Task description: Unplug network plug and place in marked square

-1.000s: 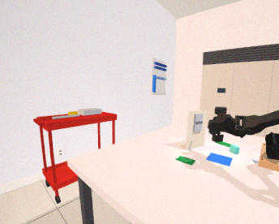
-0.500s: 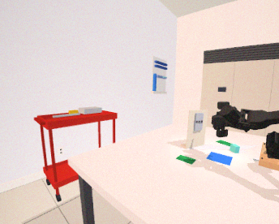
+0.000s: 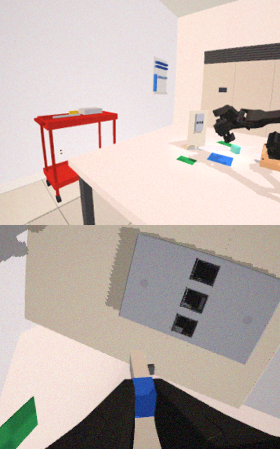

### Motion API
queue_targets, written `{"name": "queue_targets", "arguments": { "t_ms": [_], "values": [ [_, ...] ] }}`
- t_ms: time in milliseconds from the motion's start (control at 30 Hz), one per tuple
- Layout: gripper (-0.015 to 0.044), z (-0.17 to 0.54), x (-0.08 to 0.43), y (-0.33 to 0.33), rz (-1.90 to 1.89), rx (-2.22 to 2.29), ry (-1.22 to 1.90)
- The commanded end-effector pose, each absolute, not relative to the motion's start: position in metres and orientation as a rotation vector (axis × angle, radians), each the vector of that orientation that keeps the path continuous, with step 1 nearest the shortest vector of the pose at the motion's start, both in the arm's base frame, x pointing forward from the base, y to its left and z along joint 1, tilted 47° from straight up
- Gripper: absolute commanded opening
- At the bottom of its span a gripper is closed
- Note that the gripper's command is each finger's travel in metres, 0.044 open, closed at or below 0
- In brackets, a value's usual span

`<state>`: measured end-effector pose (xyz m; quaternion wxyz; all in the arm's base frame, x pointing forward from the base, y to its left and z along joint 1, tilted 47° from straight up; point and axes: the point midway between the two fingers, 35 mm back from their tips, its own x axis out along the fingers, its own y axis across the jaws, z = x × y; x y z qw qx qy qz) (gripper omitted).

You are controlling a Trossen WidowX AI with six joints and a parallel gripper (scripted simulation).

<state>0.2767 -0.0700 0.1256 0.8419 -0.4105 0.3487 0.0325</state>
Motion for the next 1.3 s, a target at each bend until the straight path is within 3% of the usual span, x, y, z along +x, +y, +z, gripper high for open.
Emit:
{"name": "queue_targets", "arguments": {
  "t_ms": [0,600,1267],
  "values": [
    [0.0000,0.112,0.274,-0.064,0.190,-0.896,0.742],
    [0.0000,0.079,0.256,-0.032,0.631,-0.934,0.604],
    [0.0000,0.084,0.235,-0.002,0.892,-0.884,0.216]
  ]
}}
